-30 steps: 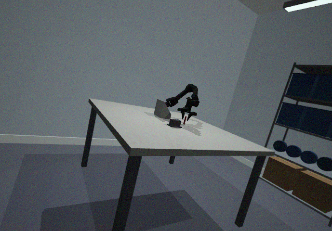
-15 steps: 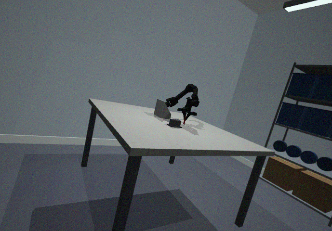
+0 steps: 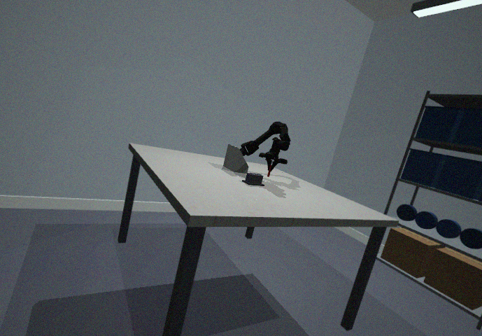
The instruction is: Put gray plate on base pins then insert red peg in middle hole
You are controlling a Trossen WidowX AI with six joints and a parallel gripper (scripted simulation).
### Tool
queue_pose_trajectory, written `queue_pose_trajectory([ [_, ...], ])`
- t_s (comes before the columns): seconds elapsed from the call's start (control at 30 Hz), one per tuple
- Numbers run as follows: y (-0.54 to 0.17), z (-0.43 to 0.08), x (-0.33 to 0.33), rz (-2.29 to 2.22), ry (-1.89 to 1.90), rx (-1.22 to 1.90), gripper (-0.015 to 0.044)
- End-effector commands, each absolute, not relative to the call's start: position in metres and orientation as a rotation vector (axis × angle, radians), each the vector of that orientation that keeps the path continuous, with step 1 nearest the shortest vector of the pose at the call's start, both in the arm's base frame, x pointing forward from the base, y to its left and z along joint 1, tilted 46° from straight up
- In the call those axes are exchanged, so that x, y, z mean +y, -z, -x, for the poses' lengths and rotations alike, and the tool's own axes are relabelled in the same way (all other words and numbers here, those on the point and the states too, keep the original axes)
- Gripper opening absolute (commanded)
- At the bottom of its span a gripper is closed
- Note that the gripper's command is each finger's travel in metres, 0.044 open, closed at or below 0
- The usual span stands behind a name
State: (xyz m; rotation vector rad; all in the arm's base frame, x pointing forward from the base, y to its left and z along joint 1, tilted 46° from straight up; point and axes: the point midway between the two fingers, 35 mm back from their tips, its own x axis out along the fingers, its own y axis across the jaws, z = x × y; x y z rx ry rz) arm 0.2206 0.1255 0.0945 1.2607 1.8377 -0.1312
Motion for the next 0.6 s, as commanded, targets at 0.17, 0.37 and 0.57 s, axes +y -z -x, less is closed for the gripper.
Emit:
queue_pose_trajectory([
  [0.17, -0.113, -0.227, 0.104, -1.253, 0.134, 1.835, 0.0],
  [0.37, -0.126, -0.23, 0.09, -1.254, 0.132, 1.837, 0.0],
  [0.57, -0.118, -0.235, 0.093, -1.24, 0.123, 1.823, 0.0],
])
